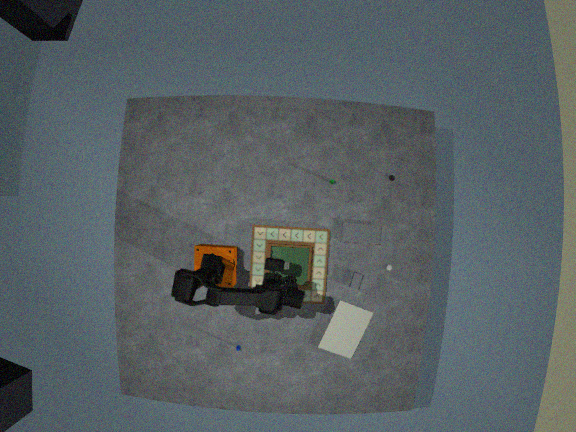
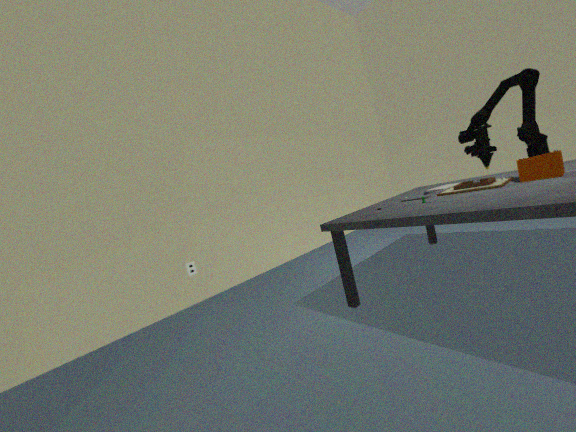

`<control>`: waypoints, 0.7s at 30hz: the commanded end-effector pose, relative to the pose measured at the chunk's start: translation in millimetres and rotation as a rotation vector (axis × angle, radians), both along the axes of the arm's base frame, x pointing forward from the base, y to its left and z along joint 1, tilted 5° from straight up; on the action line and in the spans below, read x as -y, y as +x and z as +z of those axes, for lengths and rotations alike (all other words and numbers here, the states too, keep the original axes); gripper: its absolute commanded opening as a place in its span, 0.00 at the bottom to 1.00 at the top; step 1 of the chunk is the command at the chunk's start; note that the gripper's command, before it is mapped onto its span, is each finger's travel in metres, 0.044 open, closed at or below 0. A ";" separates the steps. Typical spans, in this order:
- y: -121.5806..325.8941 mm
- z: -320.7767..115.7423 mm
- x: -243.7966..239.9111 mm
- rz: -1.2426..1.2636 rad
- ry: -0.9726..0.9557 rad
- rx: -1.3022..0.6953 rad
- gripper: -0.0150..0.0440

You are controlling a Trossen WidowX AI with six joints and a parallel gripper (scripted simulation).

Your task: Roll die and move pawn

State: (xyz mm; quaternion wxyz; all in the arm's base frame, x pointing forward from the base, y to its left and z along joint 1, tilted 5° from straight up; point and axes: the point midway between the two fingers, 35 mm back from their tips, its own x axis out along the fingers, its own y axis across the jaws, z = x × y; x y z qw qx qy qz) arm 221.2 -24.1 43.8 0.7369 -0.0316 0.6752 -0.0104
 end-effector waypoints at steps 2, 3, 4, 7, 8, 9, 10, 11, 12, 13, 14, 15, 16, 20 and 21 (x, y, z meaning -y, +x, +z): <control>-0.4 -9.3 20.5 0.001 0.001 -0.011 0.25; -0.4 -10.4 24.4 0.001 0.000 -0.011 0.25; -0.4 -11.5 28.2 0.001 0.000 -0.010 0.25; -0.9 -15.0 40.0 0.001 -0.003 -0.010 0.25; -1.2 -16.2 43.9 0.001 -0.004 -0.009 0.25; -1.6 -17.3 47.8 0.001 -0.005 -0.009 0.25; -2.1 -18.5 51.8 0.001 -0.006 -0.009 0.25; -2.7 -19.6 55.7 0.001 -0.007 -0.009 0.25; -3.2 -20.6 59.0 0.001 -0.008 -0.009 0.25; -3.5 -21.2 61.0 0.001 -0.008 -0.008 0.25; -3.6 -21.4 61.6 0.001 -0.008 -0.008 0.25; -3.6 -21.4 61.6 0.001 -0.008 -0.008 0.25; -3.5 -22.1 61.7 0.001 -0.008 -0.008 0.25; -2.3 -31.5 62.5 0.001 -0.008 -0.009 0.25; -1.9 -35.5 62.8 0.001 -0.008 -0.009 0.25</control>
